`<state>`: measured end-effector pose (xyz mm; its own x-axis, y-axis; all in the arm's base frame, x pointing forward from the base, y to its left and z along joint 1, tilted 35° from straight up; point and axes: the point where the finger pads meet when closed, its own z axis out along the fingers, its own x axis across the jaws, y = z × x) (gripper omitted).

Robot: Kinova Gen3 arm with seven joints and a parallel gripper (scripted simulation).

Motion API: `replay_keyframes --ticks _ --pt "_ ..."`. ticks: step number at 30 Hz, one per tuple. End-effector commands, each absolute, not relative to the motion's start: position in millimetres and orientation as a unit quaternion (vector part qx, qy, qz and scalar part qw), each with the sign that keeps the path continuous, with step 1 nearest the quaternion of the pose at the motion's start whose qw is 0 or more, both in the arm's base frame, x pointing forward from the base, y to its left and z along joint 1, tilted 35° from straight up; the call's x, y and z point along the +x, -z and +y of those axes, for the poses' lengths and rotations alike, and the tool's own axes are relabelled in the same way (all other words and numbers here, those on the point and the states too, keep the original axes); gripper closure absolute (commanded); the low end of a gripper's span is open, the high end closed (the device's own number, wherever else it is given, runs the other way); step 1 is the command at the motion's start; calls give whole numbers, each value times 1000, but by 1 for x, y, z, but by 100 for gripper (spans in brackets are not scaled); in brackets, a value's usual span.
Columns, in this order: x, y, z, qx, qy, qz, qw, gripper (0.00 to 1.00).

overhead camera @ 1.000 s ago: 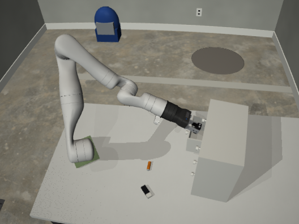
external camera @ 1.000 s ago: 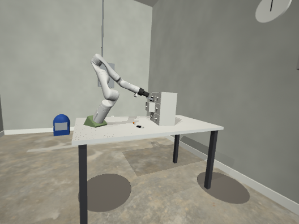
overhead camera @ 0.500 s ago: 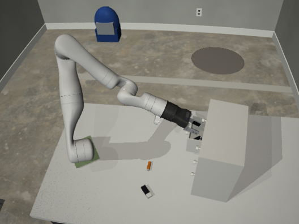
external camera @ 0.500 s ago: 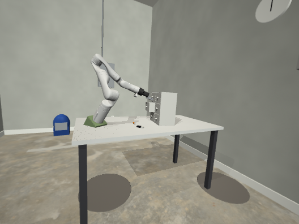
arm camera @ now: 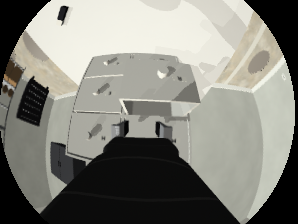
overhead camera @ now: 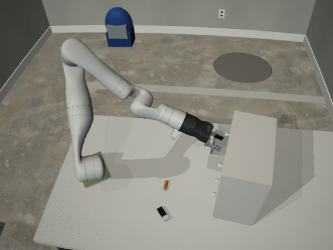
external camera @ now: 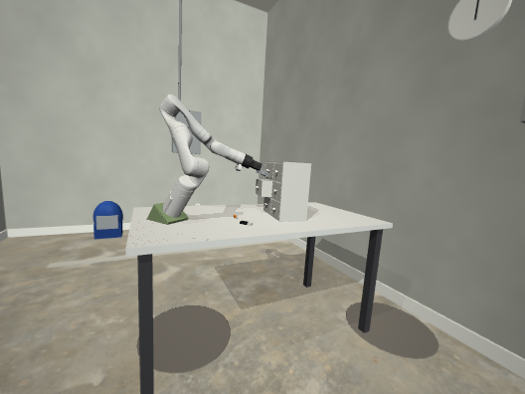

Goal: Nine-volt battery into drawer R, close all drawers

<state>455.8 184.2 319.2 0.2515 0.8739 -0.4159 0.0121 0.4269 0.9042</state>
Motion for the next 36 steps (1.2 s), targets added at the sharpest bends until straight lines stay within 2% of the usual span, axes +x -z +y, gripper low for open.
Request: replay_keyframes --ticks 1,10,36 --pt "455 -320 185 426 -324 519 666 0" --pt "443 -315 186 426 -324 519 666 0" --pt "341 -278 198 426 -324 519 666 0"
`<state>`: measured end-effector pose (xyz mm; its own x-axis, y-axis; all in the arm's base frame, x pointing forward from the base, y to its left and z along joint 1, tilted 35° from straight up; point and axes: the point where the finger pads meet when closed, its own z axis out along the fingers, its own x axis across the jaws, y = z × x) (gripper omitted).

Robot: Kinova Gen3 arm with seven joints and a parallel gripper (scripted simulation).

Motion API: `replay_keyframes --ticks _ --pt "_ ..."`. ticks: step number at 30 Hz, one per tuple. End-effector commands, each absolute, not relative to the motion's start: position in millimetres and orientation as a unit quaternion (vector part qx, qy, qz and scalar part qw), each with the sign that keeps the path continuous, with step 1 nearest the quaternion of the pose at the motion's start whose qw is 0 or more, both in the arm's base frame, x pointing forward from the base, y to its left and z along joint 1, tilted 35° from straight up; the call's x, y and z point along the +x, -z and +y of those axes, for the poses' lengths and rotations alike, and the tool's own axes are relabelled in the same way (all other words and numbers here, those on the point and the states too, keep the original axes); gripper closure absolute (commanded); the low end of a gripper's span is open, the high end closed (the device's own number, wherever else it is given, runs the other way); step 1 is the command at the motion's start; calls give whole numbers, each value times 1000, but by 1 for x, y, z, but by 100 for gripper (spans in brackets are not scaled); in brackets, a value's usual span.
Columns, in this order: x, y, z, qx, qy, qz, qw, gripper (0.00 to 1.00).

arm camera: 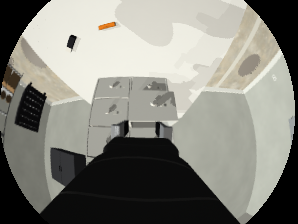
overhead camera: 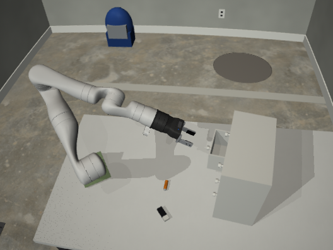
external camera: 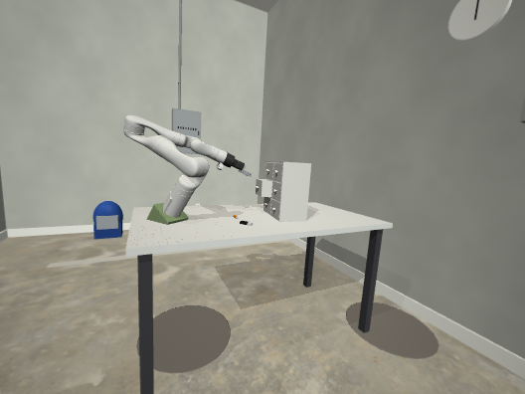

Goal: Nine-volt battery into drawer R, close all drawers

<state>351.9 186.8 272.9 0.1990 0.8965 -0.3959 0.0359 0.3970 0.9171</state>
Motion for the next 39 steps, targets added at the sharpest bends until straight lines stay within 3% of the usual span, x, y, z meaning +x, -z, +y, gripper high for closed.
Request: replay_keyframes --ticks 1,39 --pt "338 -277 198 426 -324 519 666 0" --pt "324 -272 200 436 -316 524 660 0"
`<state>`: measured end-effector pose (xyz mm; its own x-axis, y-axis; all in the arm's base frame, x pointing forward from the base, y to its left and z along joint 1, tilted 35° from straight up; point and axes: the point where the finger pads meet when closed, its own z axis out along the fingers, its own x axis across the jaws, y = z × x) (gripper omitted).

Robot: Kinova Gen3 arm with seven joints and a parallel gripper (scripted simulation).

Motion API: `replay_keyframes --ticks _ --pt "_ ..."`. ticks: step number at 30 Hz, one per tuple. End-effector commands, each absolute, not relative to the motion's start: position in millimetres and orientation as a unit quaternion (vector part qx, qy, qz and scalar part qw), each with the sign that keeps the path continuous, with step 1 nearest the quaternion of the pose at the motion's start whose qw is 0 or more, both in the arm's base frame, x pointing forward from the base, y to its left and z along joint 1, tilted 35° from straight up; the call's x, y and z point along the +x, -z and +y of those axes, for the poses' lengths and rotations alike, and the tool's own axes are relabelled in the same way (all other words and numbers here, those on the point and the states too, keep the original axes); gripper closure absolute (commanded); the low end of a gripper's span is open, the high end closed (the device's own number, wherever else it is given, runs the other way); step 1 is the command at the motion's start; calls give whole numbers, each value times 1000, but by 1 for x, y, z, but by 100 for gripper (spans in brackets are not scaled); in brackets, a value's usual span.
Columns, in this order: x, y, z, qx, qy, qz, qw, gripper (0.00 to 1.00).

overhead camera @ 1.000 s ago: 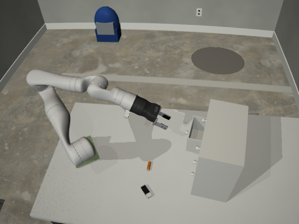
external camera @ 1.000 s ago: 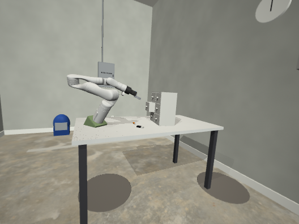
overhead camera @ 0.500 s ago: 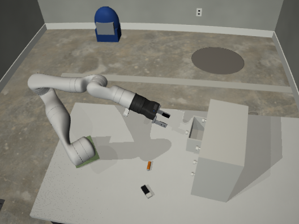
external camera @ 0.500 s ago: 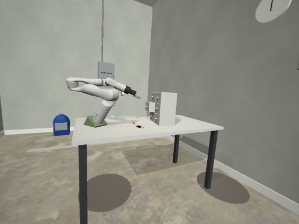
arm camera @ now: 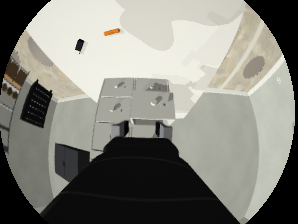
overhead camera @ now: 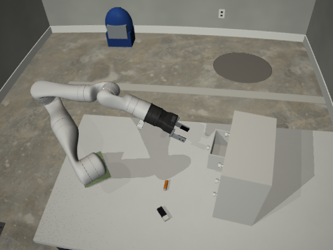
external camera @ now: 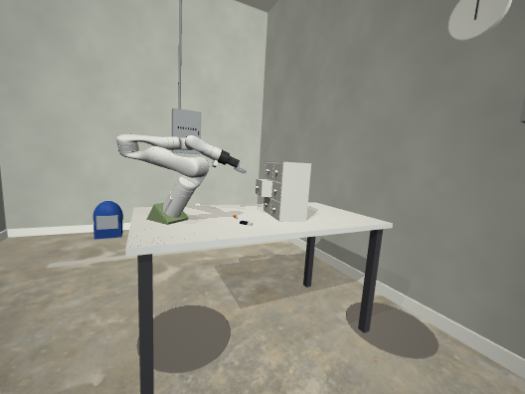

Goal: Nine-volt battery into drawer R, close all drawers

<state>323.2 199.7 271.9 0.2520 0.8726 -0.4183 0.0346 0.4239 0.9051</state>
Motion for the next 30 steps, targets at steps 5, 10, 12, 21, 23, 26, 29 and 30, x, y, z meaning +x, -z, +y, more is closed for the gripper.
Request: replay_keyframes --ticks 5,10,12,21,23,26,29,30 --pt "323 -273 201 446 -308 529 653 0" --pt "323 -274 201 460 -297 535 643 0" --pt "323 -275 202 467 -291 538 638 0" --pt "322 -277 203 496 -266 551 616 0" --pt "321 -278 204 505 -258 555 608 0" --pt "321 -279 204 520 -244 561 596 0" --pt "320 -281 205 535 -230 567 583 0" --pt "320 -281 205 540 -225 569 578 0"
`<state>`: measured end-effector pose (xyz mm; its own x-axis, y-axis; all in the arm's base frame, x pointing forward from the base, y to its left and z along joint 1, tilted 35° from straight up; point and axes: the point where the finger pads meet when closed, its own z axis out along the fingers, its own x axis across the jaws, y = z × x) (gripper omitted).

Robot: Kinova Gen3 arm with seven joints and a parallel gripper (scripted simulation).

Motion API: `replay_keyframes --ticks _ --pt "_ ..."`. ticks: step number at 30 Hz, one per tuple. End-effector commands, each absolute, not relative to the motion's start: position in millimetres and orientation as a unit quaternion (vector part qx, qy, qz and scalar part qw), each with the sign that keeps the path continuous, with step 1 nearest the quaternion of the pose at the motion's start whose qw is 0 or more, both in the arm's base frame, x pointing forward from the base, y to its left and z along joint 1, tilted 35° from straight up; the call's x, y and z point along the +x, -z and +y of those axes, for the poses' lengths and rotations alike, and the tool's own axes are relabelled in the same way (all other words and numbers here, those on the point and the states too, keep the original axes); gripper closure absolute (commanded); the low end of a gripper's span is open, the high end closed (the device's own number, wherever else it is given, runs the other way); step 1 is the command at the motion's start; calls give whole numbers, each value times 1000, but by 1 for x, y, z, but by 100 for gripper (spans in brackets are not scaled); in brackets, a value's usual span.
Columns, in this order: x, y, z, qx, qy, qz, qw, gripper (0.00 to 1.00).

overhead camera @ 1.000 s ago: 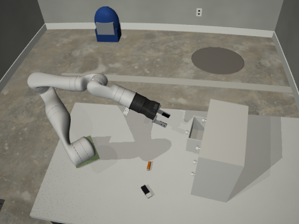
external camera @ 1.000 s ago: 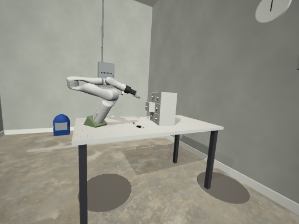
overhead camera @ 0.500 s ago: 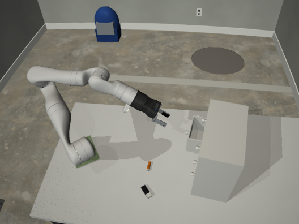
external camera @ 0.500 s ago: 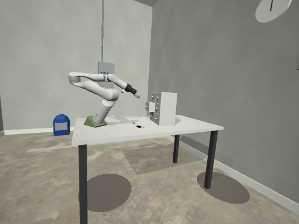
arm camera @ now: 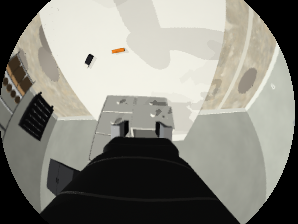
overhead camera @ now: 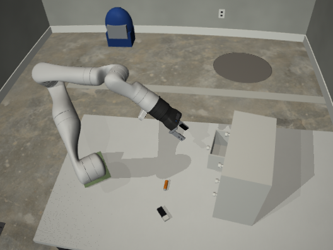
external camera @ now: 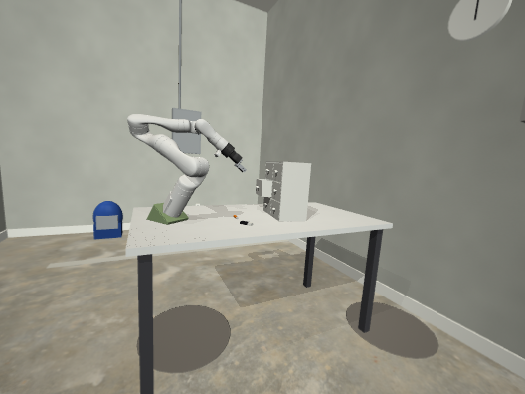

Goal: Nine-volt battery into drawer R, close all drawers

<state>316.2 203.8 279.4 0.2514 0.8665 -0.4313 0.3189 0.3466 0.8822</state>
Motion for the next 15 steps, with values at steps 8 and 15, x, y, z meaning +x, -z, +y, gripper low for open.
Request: replay_keyframes --ticks 8,15 --pt "319 -284 207 569 -195 580 549 0" --pt "318 -287 209 603 -157 592 511 0"
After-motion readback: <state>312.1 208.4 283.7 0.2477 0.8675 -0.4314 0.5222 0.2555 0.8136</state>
